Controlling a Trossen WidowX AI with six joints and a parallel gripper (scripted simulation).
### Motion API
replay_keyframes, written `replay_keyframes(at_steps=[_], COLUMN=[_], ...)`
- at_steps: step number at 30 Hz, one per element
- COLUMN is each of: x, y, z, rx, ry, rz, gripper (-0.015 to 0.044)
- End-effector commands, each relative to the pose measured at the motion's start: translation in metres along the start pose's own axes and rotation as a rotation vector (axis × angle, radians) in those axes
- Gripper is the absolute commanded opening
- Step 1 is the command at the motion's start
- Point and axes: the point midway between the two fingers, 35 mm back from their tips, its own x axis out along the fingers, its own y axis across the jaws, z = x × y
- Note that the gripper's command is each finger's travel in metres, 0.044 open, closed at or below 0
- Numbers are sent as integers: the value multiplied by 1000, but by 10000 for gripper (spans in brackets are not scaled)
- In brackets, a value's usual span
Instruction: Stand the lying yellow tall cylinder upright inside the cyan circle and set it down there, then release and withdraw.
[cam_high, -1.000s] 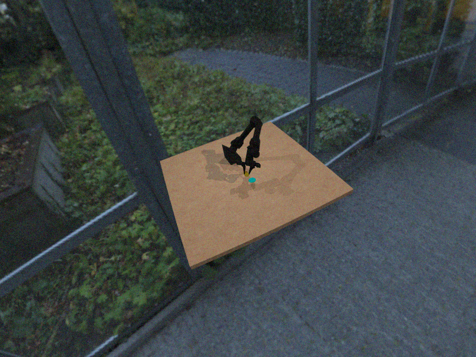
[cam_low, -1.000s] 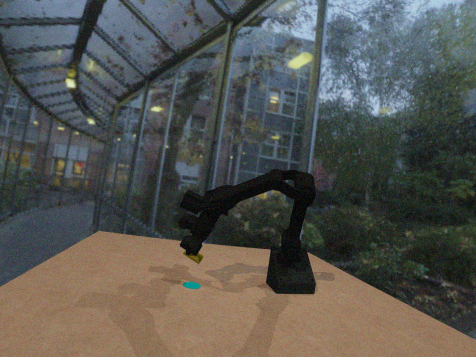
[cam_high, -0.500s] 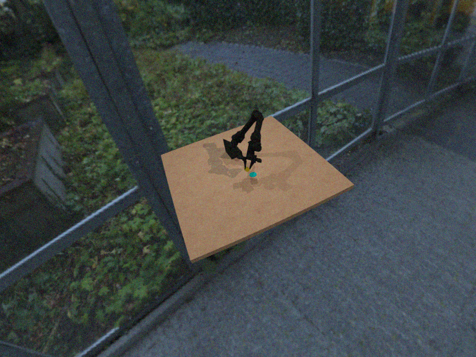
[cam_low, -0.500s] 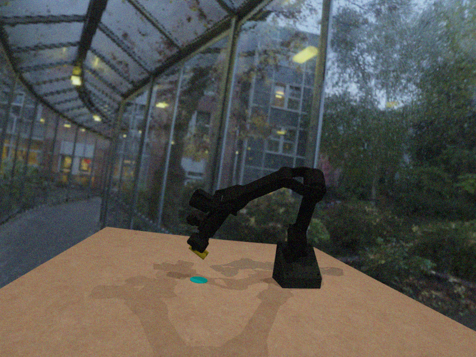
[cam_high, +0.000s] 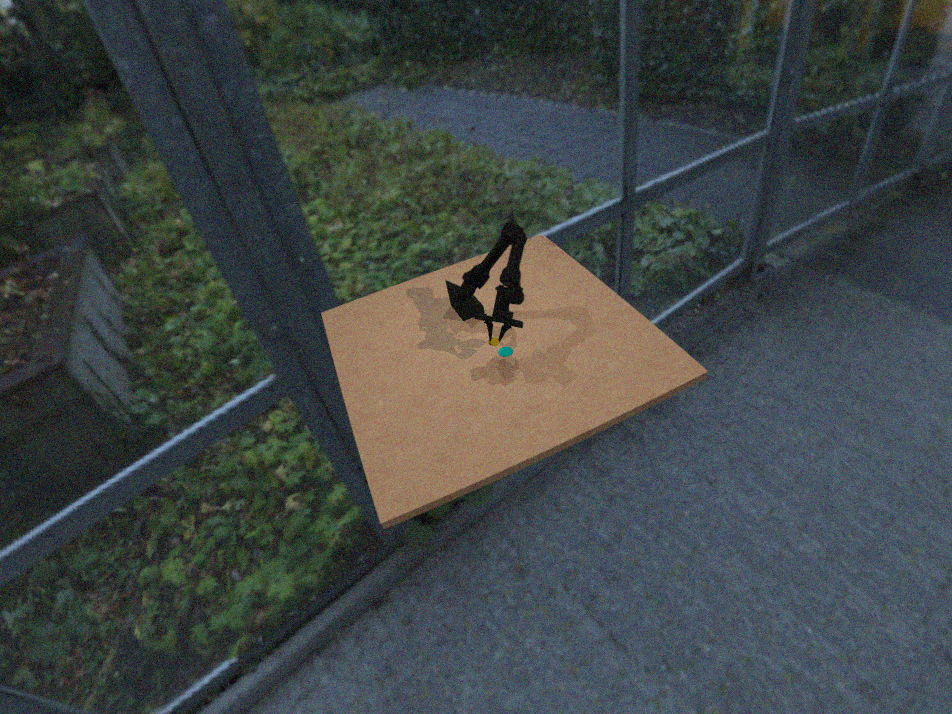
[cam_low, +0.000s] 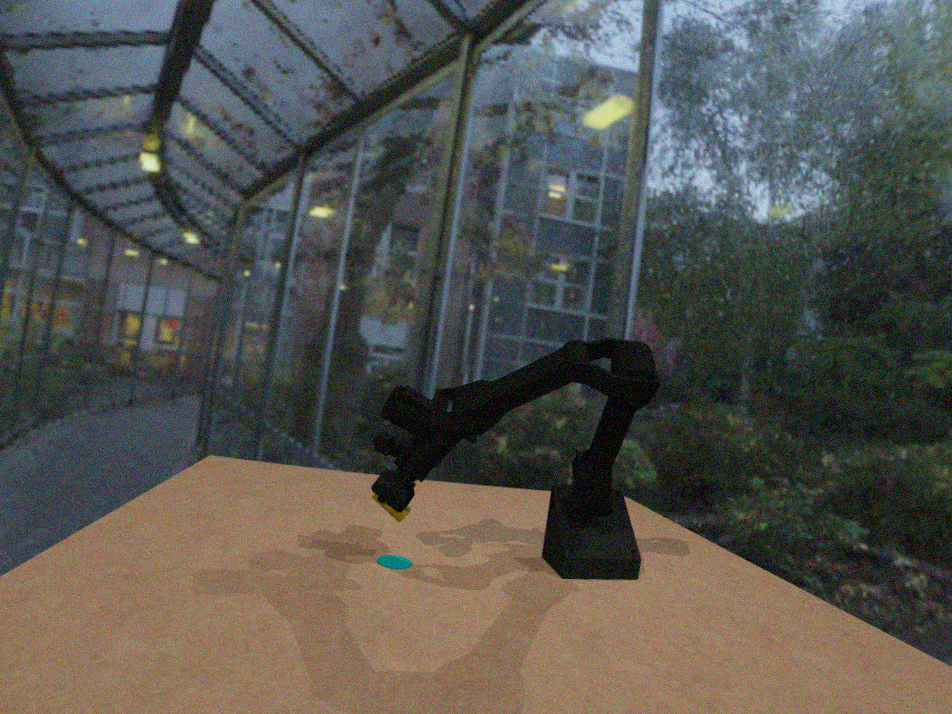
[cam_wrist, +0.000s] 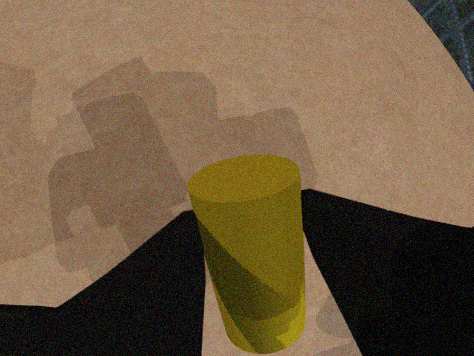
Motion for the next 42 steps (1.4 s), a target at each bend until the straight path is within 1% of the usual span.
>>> replay_keyframes(at_steps=[1, 42], x=[0, -10], y=[0, 6], z=[0, -1], rx=[8, 74], ry=[-26, -304], rz=[-7, -7], gripper=[105, 105])
